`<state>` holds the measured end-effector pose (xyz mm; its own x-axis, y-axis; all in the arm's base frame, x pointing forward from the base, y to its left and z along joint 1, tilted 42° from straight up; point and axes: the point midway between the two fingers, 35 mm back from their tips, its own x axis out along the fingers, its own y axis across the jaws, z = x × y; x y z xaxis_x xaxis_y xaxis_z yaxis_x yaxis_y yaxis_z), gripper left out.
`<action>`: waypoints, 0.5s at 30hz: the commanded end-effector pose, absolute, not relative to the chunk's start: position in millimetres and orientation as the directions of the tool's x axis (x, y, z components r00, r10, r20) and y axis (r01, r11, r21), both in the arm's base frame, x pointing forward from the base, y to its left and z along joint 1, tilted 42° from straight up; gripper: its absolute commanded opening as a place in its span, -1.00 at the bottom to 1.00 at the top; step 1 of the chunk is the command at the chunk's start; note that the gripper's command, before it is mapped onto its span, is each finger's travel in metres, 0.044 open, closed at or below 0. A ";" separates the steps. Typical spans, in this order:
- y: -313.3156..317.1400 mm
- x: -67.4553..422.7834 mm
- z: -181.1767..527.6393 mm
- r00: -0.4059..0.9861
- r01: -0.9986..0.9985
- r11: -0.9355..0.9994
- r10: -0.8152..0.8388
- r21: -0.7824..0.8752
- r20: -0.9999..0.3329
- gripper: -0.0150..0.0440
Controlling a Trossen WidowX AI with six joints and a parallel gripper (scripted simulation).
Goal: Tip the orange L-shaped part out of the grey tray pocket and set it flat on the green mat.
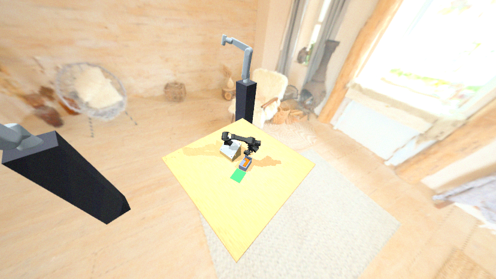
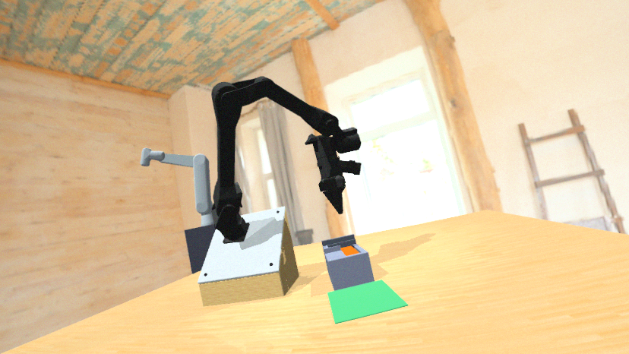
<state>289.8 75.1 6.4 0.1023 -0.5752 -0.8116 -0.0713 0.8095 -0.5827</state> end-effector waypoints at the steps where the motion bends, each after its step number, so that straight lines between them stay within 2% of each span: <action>1: 65.1 271.9 1.9 0.073 -0.245 0.717 -0.657 -0.652 -0.750 0.12; 10: 65.1 271.9 1.9 0.073 -0.245 0.717 -0.657 -0.652 -0.750 0.12; 15: 40.2 277.1 -28.0 0.074 -0.245 0.718 -0.657 -0.652 -0.750 0.12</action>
